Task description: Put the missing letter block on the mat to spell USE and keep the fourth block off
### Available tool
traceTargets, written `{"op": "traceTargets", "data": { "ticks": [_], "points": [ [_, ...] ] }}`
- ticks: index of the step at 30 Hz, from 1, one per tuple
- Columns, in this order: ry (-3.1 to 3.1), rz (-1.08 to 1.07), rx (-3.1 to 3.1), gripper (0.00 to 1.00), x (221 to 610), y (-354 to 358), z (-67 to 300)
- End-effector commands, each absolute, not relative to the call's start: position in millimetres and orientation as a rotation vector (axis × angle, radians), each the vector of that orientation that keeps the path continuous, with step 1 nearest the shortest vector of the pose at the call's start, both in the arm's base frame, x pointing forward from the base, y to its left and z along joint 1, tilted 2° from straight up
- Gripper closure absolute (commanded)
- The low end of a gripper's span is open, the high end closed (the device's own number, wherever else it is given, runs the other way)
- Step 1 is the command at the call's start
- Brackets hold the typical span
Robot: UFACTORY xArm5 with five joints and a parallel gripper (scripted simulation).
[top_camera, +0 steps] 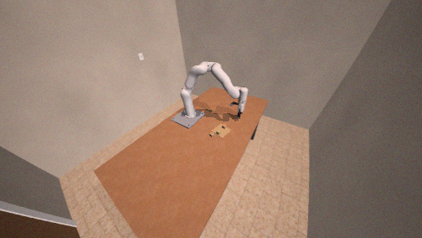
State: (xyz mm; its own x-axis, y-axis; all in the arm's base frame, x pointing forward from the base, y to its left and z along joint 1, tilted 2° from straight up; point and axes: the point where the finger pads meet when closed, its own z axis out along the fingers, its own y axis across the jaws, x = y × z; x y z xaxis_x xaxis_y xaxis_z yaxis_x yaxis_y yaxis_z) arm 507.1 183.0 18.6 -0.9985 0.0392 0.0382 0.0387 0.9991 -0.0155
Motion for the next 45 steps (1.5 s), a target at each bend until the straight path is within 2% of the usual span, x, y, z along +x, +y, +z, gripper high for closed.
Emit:
{"op": "traceTargets", "data": {
  "ticks": [1, 21, 45],
  "points": [
    [-3.106, 0.021, -0.061, 0.31, 508, 183, 18],
    [-3.106, 0.021, -0.061, 0.31, 507, 183, -12],
    [-3.106, 0.021, -0.061, 0.31, 507, 183, -13]
  ]
}}
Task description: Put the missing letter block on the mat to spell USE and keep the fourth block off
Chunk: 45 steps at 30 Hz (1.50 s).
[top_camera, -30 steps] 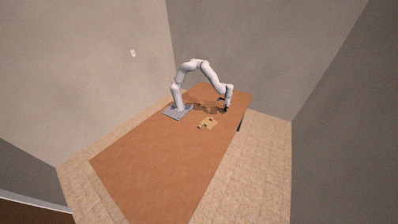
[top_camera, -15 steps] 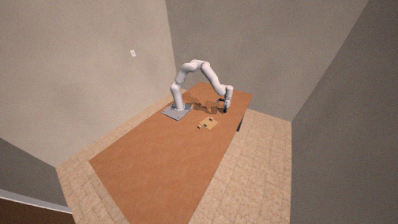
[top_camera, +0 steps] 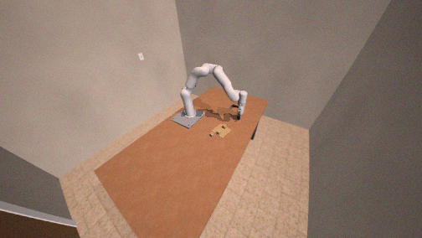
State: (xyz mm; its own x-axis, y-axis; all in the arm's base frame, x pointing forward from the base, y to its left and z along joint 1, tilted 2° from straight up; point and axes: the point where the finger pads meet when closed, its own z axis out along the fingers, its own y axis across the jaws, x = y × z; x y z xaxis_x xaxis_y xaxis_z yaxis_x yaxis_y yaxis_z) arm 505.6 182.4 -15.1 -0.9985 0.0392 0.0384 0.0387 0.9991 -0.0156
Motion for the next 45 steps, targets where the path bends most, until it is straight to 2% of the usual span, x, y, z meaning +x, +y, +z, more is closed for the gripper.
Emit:
{"op": "traceTargets", "data": {
  "ticks": [1, 17, 18, 34, 35, 45],
  "points": [
    [-3.106, 0.021, -0.061, 0.31, 507.1, 182.9, -13.5],
    [-3.106, 0.021, -0.061, 0.31, 507.1, 182.9, -13.5],
    [-3.106, 0.021, -0.061, 0.53, 507.1, 182.9, -13.5],
    [-3.106, 0.021, -0.061, 0.53, 507.1, 182.9, -13.5],
    [-3.106, 0.021, -0.061, 0.73, 507.1, 182.9, -13.5],
    [-3.106, 0.021, -0.061, 0.73, 507.1, 182.9, -13.5]
  ]
}}
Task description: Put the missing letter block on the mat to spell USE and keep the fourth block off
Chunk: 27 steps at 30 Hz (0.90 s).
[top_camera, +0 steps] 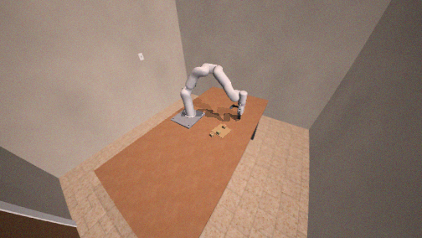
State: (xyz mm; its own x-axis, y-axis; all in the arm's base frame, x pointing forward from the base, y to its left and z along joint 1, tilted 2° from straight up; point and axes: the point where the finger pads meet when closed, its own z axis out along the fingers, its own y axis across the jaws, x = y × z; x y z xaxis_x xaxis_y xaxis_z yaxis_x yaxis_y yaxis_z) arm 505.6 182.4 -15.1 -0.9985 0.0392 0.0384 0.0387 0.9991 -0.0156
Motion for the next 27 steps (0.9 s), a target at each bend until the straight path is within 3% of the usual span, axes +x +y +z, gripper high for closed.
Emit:
{"op": "traceTargets", "data": {
  "ticks": [1, 27],
  "points": [
    [-3.106, 0.021, -0.061, 0.73, 507.1, 182.9, -13.5],
    [-3.106, 0.021, -0.061, 0.73, 507.3, 182.9, -9.7]
  ]
}}
